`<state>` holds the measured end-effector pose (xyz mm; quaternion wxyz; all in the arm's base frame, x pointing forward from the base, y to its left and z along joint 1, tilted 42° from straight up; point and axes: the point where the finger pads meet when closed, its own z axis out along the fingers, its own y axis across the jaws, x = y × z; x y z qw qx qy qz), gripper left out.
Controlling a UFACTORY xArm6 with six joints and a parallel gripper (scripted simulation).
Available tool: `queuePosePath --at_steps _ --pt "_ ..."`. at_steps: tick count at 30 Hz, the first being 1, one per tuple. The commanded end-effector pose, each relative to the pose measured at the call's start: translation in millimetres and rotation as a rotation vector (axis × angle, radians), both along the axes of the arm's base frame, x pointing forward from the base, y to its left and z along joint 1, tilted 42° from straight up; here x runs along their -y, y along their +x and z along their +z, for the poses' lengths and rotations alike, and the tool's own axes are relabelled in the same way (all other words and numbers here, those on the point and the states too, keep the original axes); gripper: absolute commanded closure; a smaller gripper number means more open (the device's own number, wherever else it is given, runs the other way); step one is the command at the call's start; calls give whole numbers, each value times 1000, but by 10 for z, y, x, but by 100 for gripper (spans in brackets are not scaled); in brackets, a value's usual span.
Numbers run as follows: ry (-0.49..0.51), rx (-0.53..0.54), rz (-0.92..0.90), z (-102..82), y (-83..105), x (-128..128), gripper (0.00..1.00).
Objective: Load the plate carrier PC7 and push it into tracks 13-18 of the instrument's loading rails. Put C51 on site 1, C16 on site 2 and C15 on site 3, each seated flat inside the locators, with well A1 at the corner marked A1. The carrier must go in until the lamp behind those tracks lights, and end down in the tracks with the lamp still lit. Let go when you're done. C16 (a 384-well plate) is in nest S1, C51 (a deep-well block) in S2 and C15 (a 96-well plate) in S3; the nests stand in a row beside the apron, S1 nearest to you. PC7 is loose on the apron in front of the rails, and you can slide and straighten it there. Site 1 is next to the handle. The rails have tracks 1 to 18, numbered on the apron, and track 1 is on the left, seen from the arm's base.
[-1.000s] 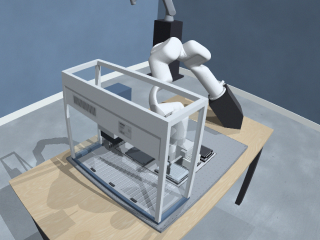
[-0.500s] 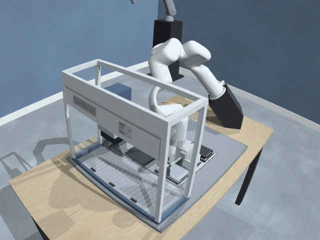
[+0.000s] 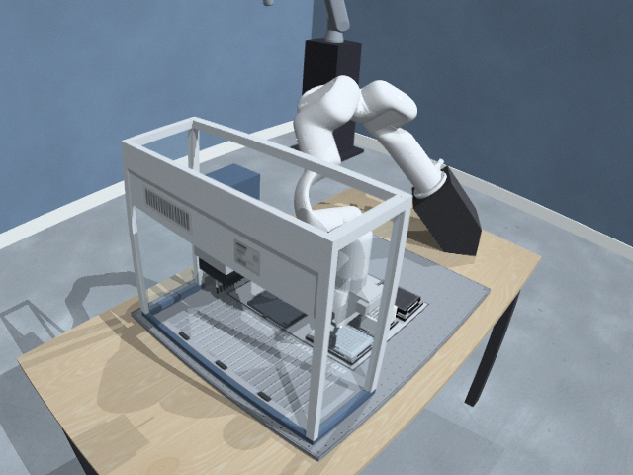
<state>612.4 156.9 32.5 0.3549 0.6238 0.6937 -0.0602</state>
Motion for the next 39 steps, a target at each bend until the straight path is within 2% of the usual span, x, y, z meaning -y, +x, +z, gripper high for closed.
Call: queuePosePath --at_steps 1,3,4,39 --pt "2 3 2 15 6 -14 0" --pt "2 3 2 15 6 -14 0" --pt "2 3 2 19 3 -17 100" --pt "2 3 2 19 3 -17 100"
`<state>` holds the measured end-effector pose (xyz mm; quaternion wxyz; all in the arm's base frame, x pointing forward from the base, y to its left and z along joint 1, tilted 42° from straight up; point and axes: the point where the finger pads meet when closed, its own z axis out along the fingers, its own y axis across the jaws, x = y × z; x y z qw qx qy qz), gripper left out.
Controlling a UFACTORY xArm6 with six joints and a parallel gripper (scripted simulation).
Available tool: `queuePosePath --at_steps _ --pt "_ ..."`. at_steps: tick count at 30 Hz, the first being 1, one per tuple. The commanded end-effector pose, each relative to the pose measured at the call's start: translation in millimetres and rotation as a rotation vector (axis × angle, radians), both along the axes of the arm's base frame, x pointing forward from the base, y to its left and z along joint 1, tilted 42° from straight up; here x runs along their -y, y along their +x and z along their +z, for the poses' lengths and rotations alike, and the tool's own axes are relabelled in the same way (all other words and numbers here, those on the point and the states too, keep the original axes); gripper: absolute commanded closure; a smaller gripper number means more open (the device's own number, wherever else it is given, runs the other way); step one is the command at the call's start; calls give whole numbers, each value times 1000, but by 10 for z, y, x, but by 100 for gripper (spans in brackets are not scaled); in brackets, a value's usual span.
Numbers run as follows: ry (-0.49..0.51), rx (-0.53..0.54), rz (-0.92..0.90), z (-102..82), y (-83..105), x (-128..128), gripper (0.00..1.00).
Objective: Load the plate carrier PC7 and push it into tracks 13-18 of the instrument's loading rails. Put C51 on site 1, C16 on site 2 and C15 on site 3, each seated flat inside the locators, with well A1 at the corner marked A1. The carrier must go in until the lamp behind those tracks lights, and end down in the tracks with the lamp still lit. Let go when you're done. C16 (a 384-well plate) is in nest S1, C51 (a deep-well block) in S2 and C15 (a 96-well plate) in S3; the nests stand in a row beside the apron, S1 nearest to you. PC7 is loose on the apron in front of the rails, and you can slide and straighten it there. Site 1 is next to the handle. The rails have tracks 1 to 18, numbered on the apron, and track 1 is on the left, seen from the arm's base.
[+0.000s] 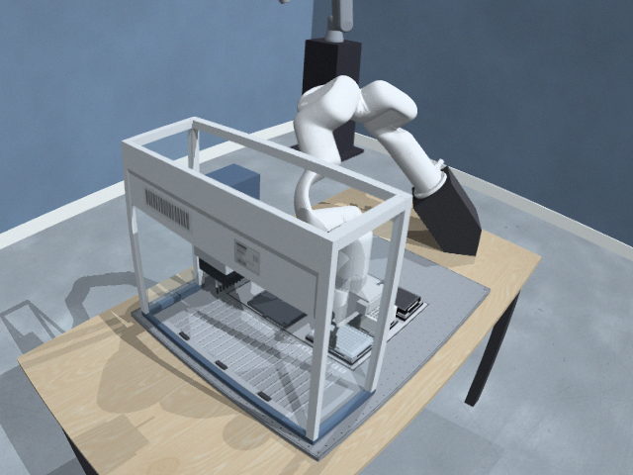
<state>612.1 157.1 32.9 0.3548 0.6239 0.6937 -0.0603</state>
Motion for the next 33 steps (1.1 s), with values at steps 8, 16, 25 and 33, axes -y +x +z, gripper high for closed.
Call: queuePosePath --at_steps 8,16,25,33 --pt "2 3 2 15 6 -14 100" --pt "2 3 2 15 6 -14 100" --pt "2 3 2 54 -16 -43 100" --pt "2 3 2 89 -35 -67 100"
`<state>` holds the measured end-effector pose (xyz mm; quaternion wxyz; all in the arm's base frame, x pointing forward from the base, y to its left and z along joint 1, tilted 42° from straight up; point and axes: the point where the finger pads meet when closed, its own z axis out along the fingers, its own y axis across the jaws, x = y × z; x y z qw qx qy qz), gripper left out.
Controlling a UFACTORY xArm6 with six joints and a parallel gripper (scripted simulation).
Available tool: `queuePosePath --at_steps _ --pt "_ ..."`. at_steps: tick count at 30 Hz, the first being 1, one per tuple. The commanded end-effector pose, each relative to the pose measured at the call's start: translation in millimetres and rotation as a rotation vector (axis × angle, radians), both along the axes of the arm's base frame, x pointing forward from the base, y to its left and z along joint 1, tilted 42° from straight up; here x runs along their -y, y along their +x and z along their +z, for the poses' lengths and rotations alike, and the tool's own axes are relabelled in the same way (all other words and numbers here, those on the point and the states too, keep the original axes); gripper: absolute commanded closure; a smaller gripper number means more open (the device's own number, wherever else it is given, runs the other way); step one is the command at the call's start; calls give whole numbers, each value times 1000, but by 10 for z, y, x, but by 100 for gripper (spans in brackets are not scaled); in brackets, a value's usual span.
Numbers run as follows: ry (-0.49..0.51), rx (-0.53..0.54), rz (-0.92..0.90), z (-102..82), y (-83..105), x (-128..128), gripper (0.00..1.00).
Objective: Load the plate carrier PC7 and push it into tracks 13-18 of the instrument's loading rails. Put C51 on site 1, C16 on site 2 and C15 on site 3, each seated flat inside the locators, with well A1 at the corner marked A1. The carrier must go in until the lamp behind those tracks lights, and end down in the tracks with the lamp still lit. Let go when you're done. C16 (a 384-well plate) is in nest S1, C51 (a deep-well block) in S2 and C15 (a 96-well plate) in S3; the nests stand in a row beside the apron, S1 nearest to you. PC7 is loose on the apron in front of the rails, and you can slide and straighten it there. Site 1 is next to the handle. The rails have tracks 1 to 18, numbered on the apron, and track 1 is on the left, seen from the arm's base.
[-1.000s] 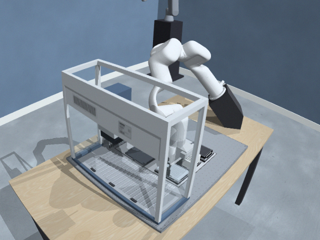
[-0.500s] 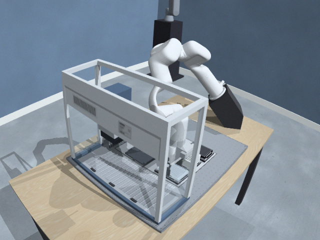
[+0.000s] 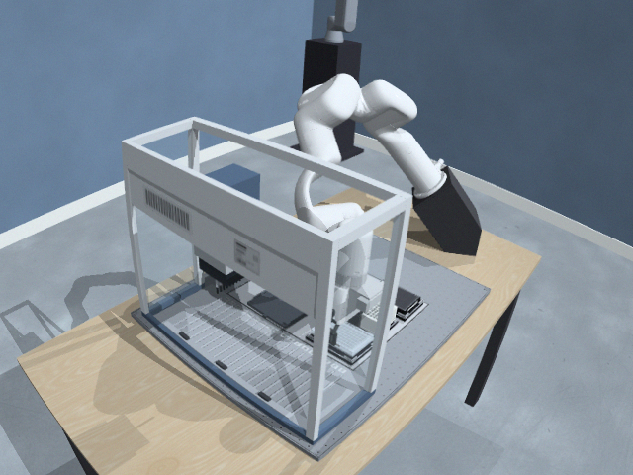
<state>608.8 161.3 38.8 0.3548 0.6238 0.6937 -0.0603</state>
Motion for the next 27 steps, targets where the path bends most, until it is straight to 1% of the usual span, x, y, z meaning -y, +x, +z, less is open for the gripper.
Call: queuePosePath --at_steps 1,17,27 --pt "2 3 2 35 -5 -29 100" --pt "2 3 2 104 -44 -78 100" --pt "2 3 2 117 -51 -87 100"
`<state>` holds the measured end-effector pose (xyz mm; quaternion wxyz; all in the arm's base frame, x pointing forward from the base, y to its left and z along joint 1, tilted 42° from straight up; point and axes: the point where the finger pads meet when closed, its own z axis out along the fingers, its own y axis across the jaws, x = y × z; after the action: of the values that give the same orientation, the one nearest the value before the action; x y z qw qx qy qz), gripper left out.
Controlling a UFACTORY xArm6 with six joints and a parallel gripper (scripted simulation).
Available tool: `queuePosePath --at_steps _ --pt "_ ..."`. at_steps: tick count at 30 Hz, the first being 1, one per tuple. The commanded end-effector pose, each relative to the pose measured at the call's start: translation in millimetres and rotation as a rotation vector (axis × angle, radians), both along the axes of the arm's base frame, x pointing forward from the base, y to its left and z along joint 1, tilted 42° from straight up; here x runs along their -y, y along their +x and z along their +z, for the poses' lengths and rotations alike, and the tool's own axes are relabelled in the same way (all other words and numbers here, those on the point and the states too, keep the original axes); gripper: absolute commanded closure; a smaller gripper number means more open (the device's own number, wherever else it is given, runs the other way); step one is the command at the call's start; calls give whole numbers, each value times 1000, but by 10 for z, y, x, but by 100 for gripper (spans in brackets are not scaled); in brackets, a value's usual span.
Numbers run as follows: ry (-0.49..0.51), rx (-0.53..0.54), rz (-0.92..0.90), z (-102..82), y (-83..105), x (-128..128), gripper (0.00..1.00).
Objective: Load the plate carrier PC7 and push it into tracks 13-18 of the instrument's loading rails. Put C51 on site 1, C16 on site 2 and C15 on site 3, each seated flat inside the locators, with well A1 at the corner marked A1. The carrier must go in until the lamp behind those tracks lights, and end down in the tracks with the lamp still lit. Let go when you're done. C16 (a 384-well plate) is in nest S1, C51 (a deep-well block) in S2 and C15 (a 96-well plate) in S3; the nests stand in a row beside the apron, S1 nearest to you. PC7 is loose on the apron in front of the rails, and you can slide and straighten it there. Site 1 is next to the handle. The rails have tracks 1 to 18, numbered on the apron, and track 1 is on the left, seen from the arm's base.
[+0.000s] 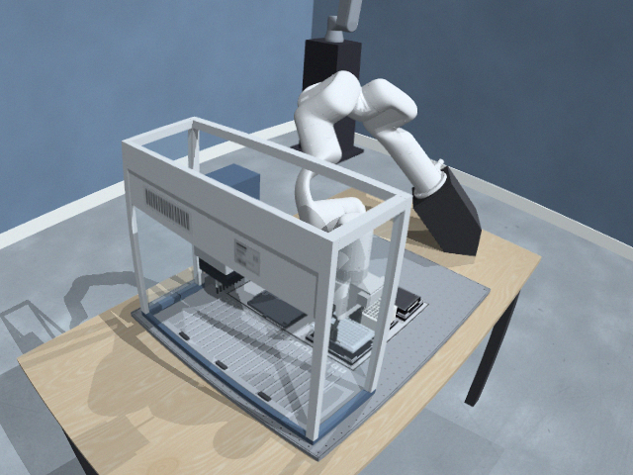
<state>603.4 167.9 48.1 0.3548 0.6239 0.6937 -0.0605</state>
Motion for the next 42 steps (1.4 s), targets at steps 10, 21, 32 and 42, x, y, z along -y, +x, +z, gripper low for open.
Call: queuePosePath --at_steps 10,21,32,42 --pt "2 3 2 148 -67 -108 100" --pt "2 3 2 259 -130 -187 100" --pt "2 3 2 395 -207 -284 100" --pt "2 3 2 493 -263 -354 100"
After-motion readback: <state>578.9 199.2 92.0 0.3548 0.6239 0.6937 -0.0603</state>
